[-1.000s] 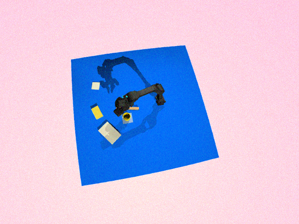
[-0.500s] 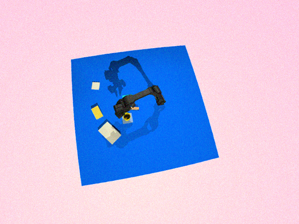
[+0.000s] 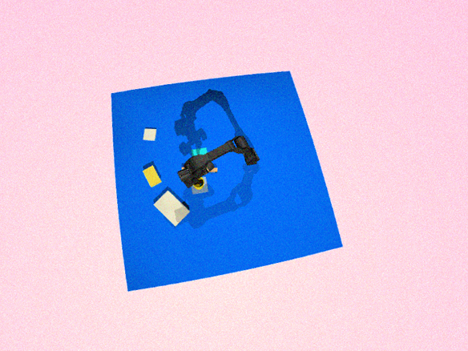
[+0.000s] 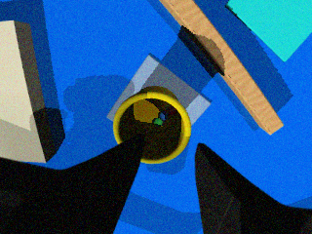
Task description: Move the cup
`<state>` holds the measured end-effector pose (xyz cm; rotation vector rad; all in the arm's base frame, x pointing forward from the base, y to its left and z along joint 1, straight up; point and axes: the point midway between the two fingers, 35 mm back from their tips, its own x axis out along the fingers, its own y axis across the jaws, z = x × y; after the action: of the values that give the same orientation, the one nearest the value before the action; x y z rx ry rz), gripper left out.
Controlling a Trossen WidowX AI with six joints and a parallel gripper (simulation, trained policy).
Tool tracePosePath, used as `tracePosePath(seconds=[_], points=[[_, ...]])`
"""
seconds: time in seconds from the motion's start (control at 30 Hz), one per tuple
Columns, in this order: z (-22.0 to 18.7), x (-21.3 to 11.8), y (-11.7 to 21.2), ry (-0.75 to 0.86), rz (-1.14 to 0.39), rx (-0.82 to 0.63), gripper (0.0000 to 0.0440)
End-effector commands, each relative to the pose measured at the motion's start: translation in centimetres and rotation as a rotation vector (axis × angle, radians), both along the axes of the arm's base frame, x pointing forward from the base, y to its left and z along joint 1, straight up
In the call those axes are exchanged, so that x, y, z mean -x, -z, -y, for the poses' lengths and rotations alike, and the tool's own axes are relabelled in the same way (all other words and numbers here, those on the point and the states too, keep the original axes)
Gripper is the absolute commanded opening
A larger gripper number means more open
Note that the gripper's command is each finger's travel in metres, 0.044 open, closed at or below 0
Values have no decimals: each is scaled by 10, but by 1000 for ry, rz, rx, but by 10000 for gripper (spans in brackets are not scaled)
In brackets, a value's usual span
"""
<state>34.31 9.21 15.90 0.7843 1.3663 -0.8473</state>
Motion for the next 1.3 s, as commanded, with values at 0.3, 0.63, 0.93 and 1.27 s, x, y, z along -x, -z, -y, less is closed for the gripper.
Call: tracePosePath(seconds=[0.3, 0.63, 0.93, 1.27], points=[[1, 6, 39, 25, -67, 46, 180], [2, 11, 75, -7, -107, 65, 185], [4, 14, 95, -75, -118, 72, 39], [12, 19, 71, -54, -94, 62, 3]])
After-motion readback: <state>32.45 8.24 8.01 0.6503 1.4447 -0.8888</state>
